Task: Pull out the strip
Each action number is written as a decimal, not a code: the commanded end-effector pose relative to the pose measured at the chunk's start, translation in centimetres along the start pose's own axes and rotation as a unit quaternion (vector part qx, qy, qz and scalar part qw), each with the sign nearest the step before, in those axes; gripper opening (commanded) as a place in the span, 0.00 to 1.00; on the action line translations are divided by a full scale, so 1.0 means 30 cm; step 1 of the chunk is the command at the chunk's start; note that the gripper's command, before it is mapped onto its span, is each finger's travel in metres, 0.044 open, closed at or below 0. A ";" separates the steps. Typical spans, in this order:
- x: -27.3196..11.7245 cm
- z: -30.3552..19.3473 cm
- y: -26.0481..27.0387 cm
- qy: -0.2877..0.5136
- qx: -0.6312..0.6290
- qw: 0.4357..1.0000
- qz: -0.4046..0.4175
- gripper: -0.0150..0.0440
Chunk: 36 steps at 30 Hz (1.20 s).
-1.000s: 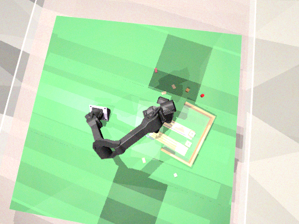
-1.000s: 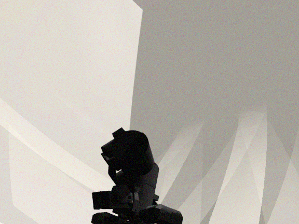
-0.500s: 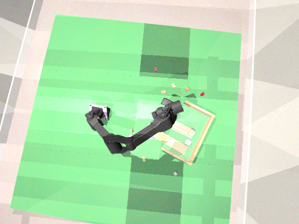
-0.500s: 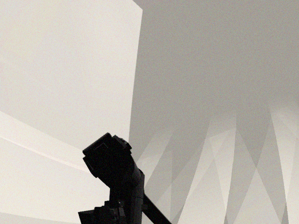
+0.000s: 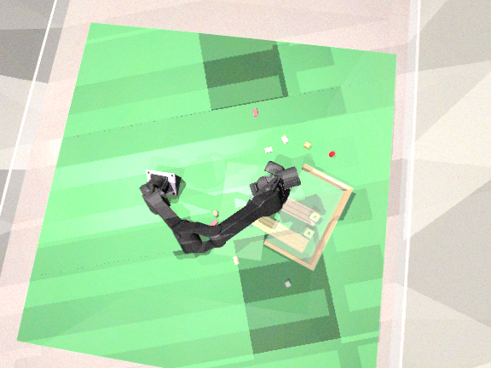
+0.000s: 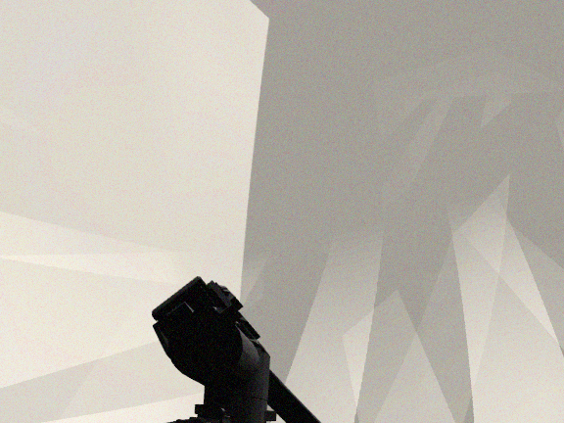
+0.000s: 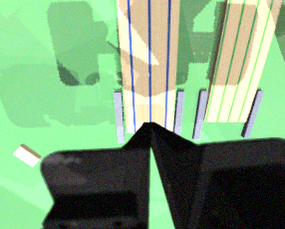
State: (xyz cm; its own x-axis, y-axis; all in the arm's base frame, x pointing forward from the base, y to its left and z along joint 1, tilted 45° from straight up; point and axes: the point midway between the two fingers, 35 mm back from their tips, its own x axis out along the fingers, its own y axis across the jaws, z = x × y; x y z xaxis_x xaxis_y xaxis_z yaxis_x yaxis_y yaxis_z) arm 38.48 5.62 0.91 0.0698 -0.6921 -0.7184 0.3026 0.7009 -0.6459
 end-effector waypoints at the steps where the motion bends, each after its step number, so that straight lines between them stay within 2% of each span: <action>1: 0.028 -0.002 -0.004 0.001 -0.002 1.000 -0.004 0.25; 21: 0.135 0.000 -0.018 0.001 -0.002 1.000 -0.005 0.25; 36: 0.139 0.000 -0.019 0.001 -0.002 1.000 -0.005 0.25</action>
State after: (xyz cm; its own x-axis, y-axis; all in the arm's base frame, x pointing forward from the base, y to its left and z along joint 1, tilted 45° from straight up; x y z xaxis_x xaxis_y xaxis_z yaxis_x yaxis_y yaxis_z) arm 38.61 2.43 -1.69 0.0645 -0.6964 -0.7147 0.3023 0.6962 -0.6511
